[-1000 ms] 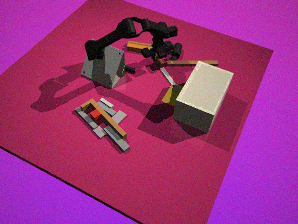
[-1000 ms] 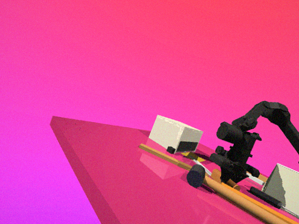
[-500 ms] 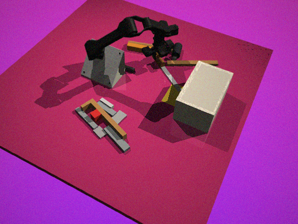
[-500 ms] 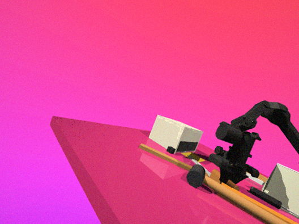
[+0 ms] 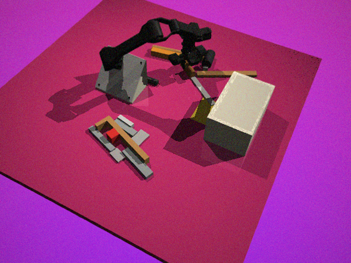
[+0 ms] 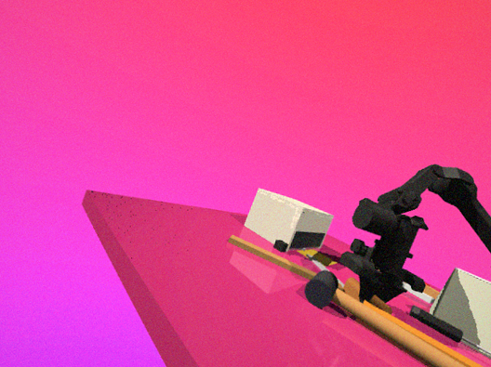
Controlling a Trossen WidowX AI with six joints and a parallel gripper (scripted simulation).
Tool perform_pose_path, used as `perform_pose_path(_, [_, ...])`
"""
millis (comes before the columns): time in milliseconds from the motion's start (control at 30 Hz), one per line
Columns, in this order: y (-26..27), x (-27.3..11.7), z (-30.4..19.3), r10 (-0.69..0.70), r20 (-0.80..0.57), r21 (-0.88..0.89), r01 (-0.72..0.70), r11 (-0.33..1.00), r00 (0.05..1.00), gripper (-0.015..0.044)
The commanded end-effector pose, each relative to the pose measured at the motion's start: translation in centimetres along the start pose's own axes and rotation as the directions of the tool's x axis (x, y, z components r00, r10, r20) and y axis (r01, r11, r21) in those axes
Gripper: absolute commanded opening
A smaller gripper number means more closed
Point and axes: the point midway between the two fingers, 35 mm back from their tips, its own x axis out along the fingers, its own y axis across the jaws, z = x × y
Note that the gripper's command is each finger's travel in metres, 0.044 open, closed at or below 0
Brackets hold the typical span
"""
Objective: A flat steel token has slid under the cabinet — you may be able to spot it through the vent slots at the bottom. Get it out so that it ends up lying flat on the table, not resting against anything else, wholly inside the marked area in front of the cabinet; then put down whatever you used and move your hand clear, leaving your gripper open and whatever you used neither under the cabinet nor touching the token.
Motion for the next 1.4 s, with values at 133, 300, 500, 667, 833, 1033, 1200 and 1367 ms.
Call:
perform_pose_path(133, [1.0, -0.2, -0.7, 0.013, -0.002, -0.001, -0.013, 1.0, 1.0, 0.0])
perform_pose_path(300, [1.1, -0.2, -0.7, 0.013, -0.002, -0.001, -0.013, 1.0, 1.0, 0.0])
perform_pose_path(500, [1.1, -0.2, -0.7, 0.013, -0.002, -0.003, -0.013, 1.0, 1.0, 0.0])
perform_pose_path(667, [1.1, -0.2, -0.7, 0.013, -0.002, -0.027, -0.013, 1.0, 1.0, 0.0])
perform_pose_path(833, [1.1, -0.2, -0.7, 0.013, -0.002, -0.064, -0.013, 0.998, 1.0, 0.0])
perform_pose_path(1033, [1.0, -0.2, -0.1, 0.013, -0.002, -0.059, -0.013, 0.998, 1.0, 0.0])
perform_pose_path(1200, [0.9, -0.2, 0.8, 0.013, -0.002, -0.06, -0.013, 0.998, 1.0, 0.0])
perform_pose_path(1367, [0.8, -0.2, 1.5, 0.012, -0.001, -0.066, -0.012, 0.998, 1.0, 0.0])
